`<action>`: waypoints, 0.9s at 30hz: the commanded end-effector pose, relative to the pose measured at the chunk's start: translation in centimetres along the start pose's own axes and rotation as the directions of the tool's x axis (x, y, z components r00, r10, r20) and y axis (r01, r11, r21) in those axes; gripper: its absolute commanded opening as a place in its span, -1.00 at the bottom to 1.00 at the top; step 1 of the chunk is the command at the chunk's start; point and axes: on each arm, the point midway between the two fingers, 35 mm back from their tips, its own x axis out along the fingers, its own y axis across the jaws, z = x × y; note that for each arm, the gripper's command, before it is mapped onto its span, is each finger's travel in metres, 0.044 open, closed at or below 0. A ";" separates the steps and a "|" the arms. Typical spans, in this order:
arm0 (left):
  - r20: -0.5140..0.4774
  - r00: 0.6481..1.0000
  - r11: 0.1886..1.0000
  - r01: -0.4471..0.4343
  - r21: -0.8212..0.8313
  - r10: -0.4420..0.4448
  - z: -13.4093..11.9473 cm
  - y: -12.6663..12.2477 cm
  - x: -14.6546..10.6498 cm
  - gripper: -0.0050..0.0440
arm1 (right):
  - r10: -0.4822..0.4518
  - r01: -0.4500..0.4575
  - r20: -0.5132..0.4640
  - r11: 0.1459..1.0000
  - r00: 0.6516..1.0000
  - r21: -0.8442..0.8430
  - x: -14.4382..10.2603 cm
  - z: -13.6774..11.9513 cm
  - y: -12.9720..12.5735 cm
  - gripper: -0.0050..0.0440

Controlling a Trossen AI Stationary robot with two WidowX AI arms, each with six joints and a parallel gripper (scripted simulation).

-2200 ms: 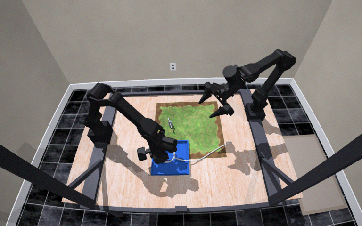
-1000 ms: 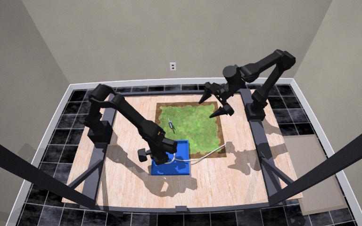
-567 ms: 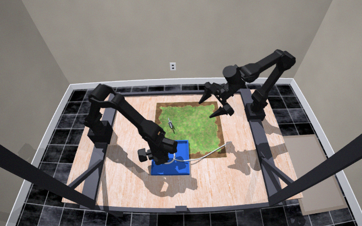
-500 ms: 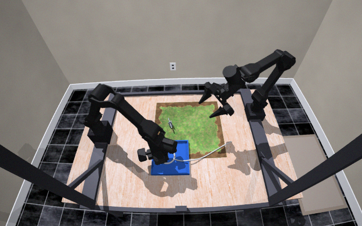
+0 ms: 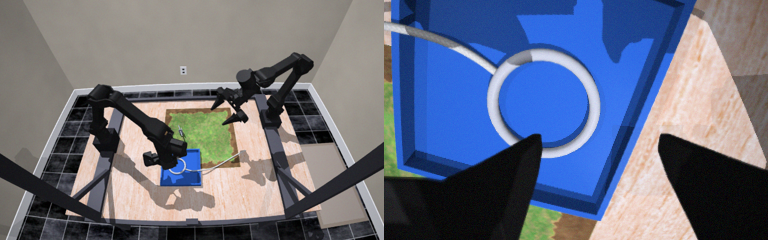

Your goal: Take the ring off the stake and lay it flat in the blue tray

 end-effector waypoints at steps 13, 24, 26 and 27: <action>0.147 0.978 0.863 -0.055 -0.502 0.148 -0.5 1.1 -4.3 1.00 | -0.001 0.001 0.019 1.000 1.000 0.000 -0.3 0.6 0.0 1.00; 0.191 0.942 0.607 -0.017 -0.795 0.276 -0.6 1.4 -6.0 1.00 | -0.001 0.001 0.019 1.000 1.000 0.000 -0.3 0.6 0.0 1.00; 0.192 0.939 0.585 -0.011 -0.811 0.285 -0.6 1.4 -6.0 1.00 | -0.001 0.001 0.019 1.000 1.000 0.000 -0.3 0.6 0.0 1.00; 0.193 0.938 0.578 -0.010 -0.816 0.288 -0.6 1.4 -6.1 1.00 | -0.001 0.001 0.019 1.000 1.000 0.000 -0.3 0.6 0.0 1.00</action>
